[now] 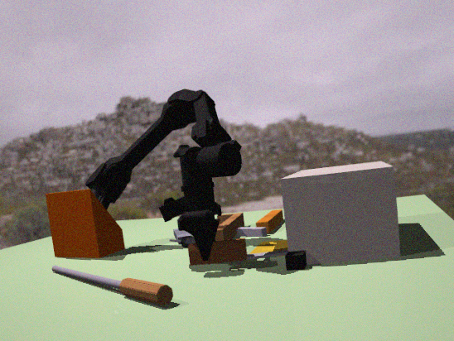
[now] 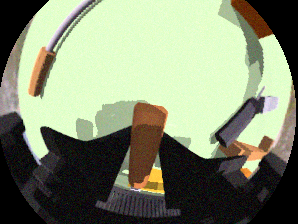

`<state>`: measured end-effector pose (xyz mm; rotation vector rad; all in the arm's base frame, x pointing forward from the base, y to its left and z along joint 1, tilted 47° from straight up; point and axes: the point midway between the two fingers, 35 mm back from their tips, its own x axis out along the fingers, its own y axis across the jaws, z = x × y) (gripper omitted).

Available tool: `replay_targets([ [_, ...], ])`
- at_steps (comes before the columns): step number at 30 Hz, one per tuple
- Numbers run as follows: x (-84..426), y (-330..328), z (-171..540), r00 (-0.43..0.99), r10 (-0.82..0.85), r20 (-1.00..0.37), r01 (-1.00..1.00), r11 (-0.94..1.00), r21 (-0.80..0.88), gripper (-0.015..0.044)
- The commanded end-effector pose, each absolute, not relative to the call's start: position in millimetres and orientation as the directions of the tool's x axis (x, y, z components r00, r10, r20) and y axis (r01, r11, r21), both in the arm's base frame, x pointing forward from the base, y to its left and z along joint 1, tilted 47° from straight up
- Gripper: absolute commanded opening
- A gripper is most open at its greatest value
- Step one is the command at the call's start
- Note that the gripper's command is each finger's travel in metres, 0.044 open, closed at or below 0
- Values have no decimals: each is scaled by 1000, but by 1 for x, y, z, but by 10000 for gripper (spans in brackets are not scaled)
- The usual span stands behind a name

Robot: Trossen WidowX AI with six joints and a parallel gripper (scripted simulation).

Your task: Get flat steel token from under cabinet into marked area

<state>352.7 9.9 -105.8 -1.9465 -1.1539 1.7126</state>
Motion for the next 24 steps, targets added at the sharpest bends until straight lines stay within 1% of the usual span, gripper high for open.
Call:
replay_targets([
  [1, 361, 13, -103, -30, 727, -686, 369, -630, -683, 0],
  [24, 385, 20, -96, -30, 727, -686, 369, -630, -683, 0],
])
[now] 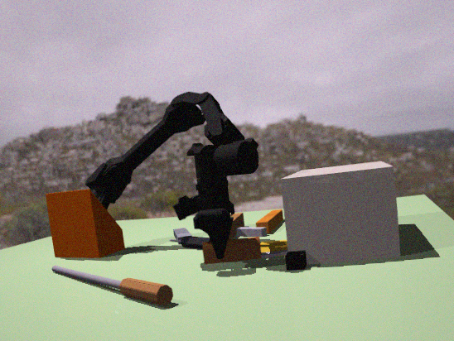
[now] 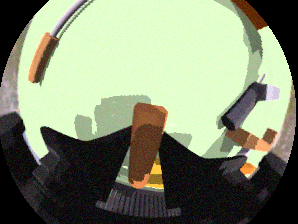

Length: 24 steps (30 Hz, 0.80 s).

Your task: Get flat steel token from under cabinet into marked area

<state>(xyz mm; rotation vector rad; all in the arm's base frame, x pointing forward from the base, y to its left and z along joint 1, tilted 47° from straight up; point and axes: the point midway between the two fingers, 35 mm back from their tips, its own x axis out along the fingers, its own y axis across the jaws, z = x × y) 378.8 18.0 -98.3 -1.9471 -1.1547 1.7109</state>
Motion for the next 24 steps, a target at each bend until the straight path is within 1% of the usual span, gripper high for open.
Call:
replay_targets([
  [1, 386, 21, -96, -30, 727, -686, 369, -630, -683, 0],
  [24, 409, 28, -88, -29, 728, -685, 370, -629, -683, 0],
])
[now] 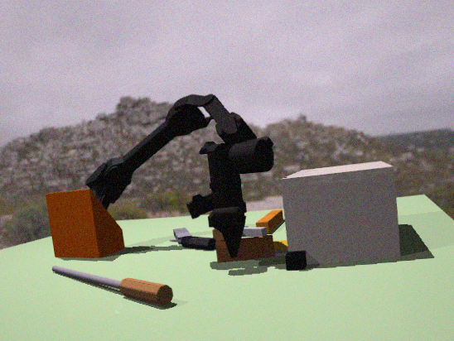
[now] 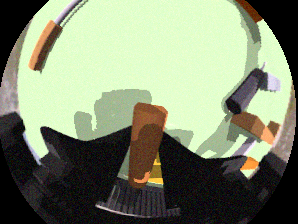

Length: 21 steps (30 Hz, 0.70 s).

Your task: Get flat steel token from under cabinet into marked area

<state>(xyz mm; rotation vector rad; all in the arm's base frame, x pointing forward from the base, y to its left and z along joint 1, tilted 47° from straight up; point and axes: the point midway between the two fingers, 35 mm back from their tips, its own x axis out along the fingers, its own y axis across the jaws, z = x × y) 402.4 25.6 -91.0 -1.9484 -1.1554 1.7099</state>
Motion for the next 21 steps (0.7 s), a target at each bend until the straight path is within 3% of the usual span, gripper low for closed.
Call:
replay_targets([
  [1, 410, 28, -88, -29, 728, -685, 370, -629, -683, 0],
  [21, 412, 38, -79, -29, 728, -685, 370, -629, -684, 0],
])
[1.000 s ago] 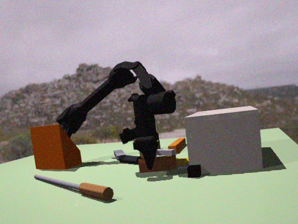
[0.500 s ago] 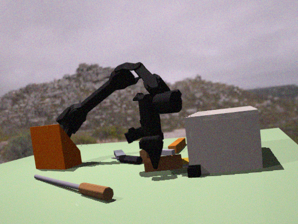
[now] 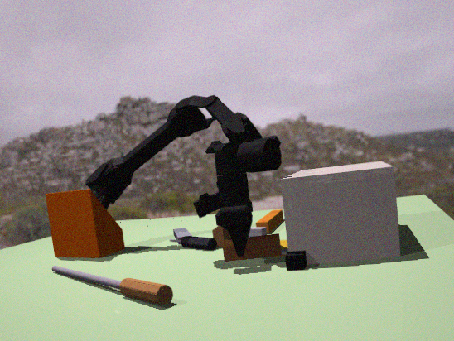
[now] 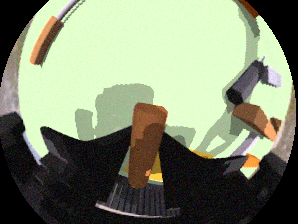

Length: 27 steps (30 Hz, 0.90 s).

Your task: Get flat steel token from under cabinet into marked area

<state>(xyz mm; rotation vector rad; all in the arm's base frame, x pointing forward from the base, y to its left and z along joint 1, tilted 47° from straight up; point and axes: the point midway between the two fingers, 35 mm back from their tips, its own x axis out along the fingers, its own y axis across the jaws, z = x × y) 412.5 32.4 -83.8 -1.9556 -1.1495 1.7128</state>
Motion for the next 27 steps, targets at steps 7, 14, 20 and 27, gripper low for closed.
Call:
replay_targets([
  [7, 410, 41, -76, -29, 728, -685, 370, -629, -684, 0],
  [14, 407, 40, -77, -29, 728, -685, 370, -629, -684, 0],
  [20, 402, 38, -79, -29, 728, -685, 370, -629, -684, 0],
  [27, 395, 36, -81, -30, 728, -685, 369, -629, -684, 0],
])
